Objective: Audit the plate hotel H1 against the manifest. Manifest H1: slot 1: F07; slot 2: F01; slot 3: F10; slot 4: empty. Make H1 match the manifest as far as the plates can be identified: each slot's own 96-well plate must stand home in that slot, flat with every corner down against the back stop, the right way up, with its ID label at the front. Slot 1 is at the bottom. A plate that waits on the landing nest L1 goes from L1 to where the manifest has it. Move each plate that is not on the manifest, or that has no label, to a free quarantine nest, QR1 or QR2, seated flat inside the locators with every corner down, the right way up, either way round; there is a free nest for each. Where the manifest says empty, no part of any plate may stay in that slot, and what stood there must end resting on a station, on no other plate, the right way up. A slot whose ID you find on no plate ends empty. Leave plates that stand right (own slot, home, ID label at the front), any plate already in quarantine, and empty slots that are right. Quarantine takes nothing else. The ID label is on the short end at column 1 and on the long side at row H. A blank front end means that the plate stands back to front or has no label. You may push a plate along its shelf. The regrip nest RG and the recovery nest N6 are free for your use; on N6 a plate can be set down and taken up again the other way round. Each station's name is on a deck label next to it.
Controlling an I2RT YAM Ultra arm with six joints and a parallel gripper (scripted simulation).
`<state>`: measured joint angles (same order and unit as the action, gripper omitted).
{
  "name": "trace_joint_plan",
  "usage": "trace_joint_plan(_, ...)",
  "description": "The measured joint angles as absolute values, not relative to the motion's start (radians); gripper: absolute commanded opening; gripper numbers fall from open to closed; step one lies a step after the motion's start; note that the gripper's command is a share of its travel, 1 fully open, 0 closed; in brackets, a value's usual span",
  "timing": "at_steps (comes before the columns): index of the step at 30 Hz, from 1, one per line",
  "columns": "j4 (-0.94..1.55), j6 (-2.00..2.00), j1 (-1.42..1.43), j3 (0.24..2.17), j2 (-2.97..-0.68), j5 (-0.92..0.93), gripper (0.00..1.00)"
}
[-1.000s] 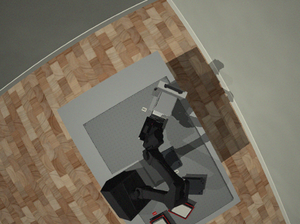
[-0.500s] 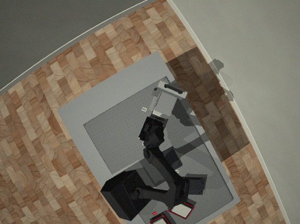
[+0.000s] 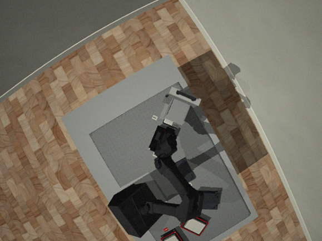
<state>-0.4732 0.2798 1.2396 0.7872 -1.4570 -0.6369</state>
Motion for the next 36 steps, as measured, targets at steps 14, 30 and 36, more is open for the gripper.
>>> trace_joint_plan(14,-0.450,0.282,1.234,0.815,-1.475,-0.634,0.00)
trace_joint_plan(30,-0.424,0.282,1.230,0.830,-1.483,-0.636,0.00)
trace_joint_plan(36,-0.422,0.282,1.230,0.831,-1.483,-0.636,0.00)
